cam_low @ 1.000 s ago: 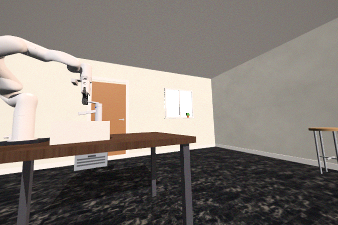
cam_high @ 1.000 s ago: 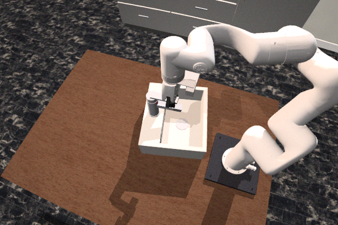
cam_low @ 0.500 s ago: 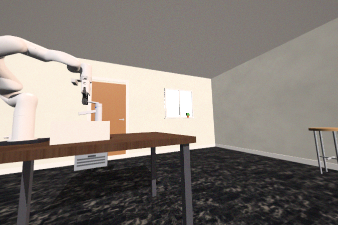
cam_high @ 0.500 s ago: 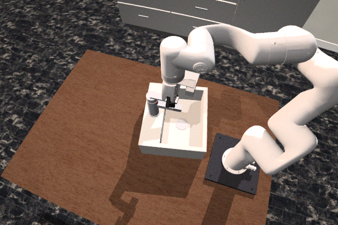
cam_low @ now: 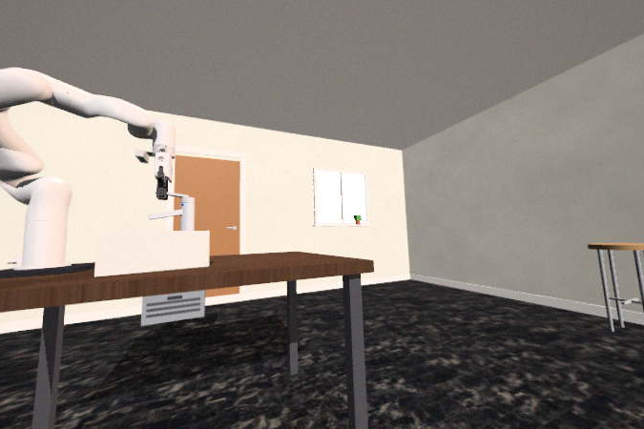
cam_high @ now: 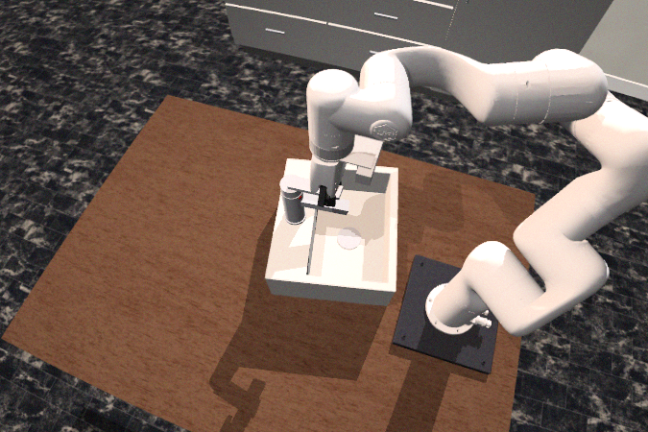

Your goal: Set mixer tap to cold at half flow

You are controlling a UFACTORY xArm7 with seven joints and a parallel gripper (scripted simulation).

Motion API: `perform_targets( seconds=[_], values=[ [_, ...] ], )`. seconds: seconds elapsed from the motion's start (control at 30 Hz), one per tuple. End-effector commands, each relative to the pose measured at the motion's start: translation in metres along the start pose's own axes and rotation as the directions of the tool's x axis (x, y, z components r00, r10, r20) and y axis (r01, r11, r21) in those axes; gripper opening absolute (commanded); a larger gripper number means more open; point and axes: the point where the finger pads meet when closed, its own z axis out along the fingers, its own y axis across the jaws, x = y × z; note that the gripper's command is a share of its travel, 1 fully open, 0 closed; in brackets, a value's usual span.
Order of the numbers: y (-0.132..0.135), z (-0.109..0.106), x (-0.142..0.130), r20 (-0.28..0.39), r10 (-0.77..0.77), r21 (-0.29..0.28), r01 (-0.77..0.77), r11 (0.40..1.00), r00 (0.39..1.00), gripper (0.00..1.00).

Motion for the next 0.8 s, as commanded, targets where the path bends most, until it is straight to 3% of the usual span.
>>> perform_targets(
  seconds=[0.0, 0.47, 0.77],
  values=[
    [-0.001, -0.001, -0.001, 0.004, -0.01, 0.0, 0.01, 1.0, 1.0, 0.0],
    [-0.015, -0.001, -0.002, 0.003, -0.168, 0.001, 0.168, 0.986, 0.986, 0.0],
    [-0.034, -0.001, -0.008, 0.003, -0.388, 0.002, 0.388, 0.922, 0.922, 0.0]
  ],
)
